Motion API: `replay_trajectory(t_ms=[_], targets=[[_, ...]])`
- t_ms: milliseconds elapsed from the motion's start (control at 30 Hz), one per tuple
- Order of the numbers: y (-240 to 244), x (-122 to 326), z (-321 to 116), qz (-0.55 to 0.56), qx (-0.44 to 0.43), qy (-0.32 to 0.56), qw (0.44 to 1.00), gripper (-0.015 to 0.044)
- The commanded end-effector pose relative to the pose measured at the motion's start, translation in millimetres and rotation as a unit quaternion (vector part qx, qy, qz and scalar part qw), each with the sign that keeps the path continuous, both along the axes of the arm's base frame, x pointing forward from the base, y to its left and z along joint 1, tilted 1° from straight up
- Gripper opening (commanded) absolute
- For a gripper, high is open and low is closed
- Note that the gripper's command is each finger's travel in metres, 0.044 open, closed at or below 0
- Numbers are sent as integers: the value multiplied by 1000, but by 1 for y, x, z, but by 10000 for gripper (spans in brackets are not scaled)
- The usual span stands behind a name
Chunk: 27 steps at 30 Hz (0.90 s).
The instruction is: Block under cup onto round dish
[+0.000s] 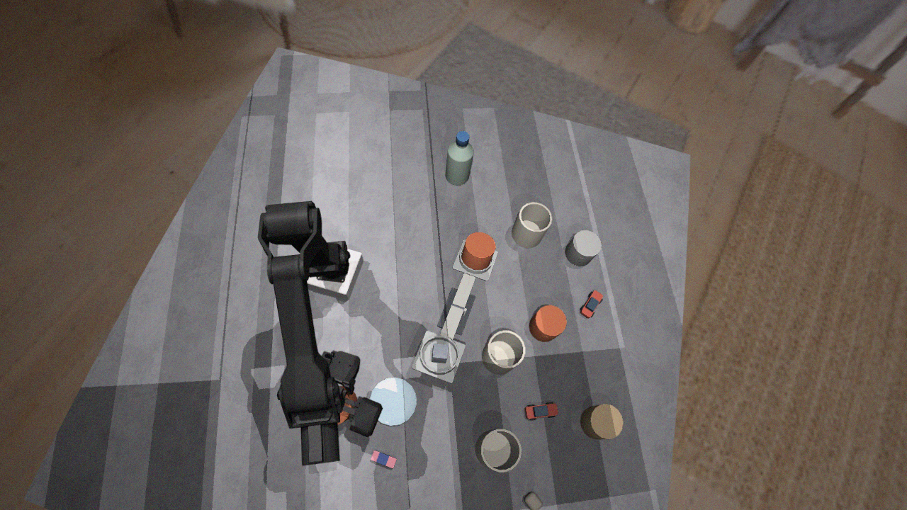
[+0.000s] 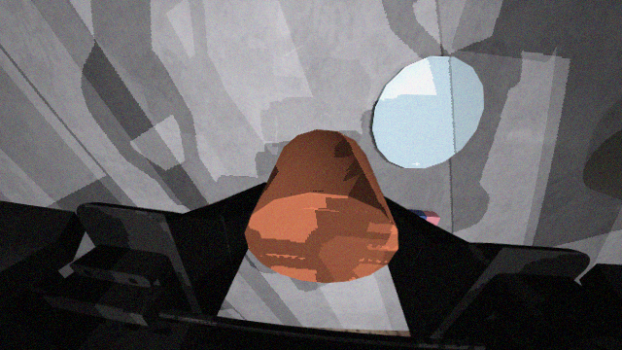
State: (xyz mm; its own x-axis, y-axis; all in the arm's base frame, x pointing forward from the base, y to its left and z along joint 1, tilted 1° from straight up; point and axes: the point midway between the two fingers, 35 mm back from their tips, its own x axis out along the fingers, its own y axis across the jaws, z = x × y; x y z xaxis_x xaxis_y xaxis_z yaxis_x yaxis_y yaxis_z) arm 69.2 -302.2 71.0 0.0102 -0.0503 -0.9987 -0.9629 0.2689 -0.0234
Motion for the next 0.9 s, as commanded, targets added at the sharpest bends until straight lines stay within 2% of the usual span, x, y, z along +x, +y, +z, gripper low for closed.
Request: replay_trajectory(t_ms=[0, 633, 867], targets=[[1, 0, -15, 4, 5, 0, 1000, 0], [1, 0, -50, 4, 5, 0, 1000, 0], [0, 0, -45, 1, 4, 1, 1000, 184]])
